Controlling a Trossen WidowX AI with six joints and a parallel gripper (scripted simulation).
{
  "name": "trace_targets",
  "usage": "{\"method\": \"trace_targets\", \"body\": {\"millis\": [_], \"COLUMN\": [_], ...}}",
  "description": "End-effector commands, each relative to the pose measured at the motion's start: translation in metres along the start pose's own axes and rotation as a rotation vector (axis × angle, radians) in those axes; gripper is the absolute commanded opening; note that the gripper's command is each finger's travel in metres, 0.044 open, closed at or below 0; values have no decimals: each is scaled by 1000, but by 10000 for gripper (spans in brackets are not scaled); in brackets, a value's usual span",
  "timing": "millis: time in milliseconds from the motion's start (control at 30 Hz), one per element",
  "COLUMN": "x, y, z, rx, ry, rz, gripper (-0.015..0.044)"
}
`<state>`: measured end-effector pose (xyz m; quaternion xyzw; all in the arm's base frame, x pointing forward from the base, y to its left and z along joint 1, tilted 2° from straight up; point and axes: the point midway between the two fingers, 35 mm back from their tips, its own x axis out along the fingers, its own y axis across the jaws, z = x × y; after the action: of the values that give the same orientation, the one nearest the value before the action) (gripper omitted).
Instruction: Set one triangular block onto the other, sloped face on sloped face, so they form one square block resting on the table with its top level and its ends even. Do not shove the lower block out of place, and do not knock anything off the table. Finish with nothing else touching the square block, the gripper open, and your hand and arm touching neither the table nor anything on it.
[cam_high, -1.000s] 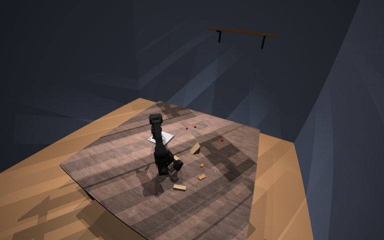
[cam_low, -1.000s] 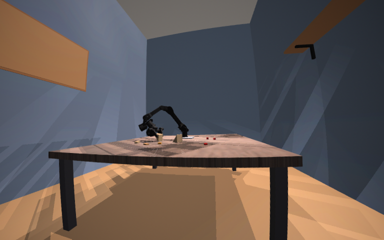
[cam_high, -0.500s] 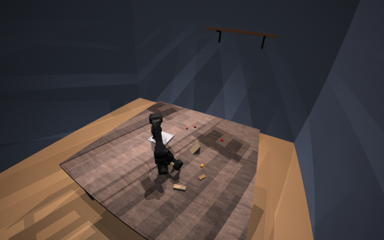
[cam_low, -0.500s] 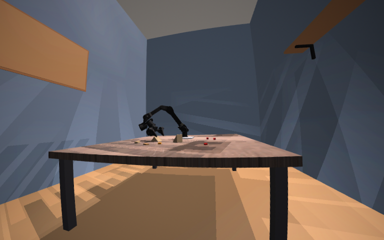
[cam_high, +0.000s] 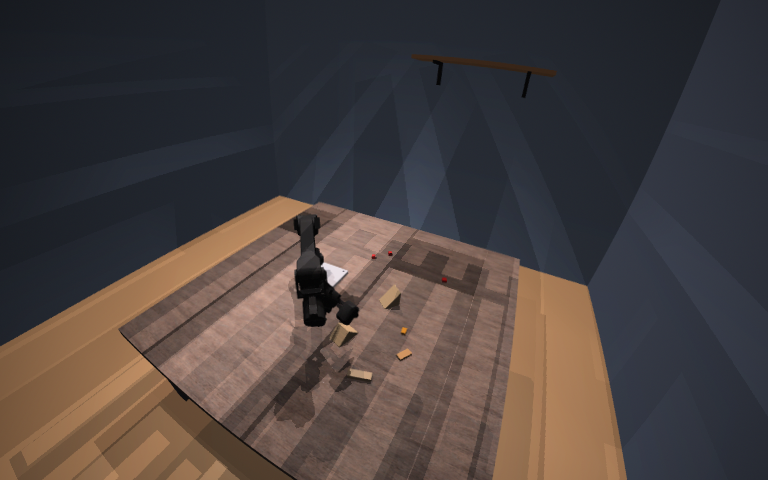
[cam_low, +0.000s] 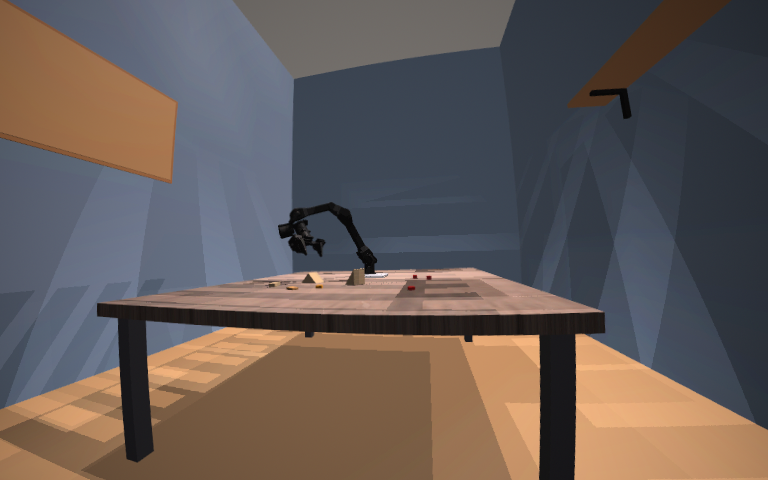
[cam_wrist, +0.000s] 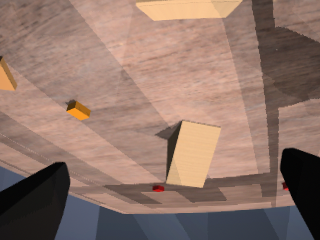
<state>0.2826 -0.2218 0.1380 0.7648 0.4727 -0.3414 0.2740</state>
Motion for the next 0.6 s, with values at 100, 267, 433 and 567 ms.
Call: {"method": "trace_targets", "body": {"millis": [100,267,433,567], "x": [-23,-23,-3,31], "y": [-3,-3,-2,-4], "z": [73,73,76,80], "rx": [-79,-79,-66,-43], "ry": [-125,-125,-112,-93], "rz": [-21,-21,-43,-79], "gripper": [440,440,440,440]}}
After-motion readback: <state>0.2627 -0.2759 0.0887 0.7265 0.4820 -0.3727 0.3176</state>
